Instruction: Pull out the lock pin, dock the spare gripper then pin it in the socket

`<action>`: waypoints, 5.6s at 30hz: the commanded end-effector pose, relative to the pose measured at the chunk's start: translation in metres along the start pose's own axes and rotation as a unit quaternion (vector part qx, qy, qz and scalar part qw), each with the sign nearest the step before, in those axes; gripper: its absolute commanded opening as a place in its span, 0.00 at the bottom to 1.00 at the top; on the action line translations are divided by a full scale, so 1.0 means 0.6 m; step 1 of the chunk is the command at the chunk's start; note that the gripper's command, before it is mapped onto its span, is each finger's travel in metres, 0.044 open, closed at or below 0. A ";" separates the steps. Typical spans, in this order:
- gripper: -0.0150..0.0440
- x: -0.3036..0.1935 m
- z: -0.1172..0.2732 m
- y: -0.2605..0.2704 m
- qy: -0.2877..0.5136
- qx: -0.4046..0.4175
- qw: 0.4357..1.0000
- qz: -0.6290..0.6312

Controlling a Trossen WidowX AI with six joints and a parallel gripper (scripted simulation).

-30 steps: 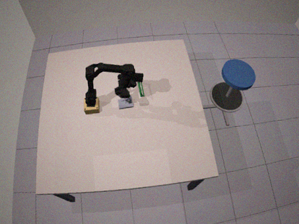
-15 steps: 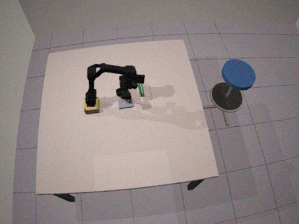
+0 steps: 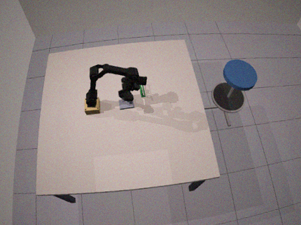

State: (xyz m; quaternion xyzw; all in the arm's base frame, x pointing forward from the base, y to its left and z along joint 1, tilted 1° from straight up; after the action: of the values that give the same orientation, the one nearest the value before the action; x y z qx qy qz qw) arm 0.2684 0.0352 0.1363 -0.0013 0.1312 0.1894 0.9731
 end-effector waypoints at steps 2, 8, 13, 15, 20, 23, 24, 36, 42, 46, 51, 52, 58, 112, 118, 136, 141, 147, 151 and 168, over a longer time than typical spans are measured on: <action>0.25 0.007 -0.007 0.000 -0.001 0.002 1.000 -0.003; 0.25 0.004 -0.006 -0.001 0.001 0.000 1.000 0.000; 0.25 0.004 -0.006 -0.001 0.001 0.000 1.000 0.000; 0.25 0.004 -0.006 -0.001 0.001 0.000 1.000 0.000; 0.43 0.004 -0.006 -0.001 0.001 0.000 1.000 0.000; 0.57 0.004 -0.006 -0.001 0.001 0.000 1.000 0.000; 0.61 0.004 -0.006 -0.001 0.001 0.000 1.000 0.000; 1.00 0.001 -0.003 0.000 0.001 0.000 1.000 0.000; 1.00 -0.018 0.017 0.004 0.003 0.001 1.000 0.000; 1.00 -0.030 0.029 0.006 0.002 0.001 1.000 -0.001; 1.00 -0.044 0.044 0.009 0.003 0.001 1.000 -0.001; 1.00 -0.047 0.046 0.010 0.003 0.001 1.000 -0.001; 1.00 -0.063 0.059 0.013 -0.003 -0.001 1.000 -0.001; 0.56 -0.104 0.160 0.187 -0.160 -0.036 0.986 -0.004; 0.56 -0.102 0.159 0.212 -0.160 -0.037 0.986 0.003; 0.56 0.185 0.108 0.154 -0.015 -0.191 0.765 0.615; 0.56 0.221 0.090 0.146 0.014 -0.196 0.707 0.679; 0.56 0.221 0.090 0.146 0.014 -0.196 0.707 0.679; 0.56 0.220 0.090 0.152 0.014 -0.196 0.707 0.679; 0.56 0.262 -0.030 0.152 0.014 -0.196 0.707 0.679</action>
State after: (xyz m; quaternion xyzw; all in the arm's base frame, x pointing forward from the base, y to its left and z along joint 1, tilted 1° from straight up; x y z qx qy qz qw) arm 0.3700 0.1770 0.0894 -0.1028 0.0709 0.8207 0.5575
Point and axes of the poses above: the point midway between the two fingers, 35 mm back from their tips, its own z axis back along the fingers, its own y axis across the jaws, x = y × z, the point moved 3 cm from there along z, back along the fingers, and after that the axes turned 11 degrees about z, right-handed, at the moved point
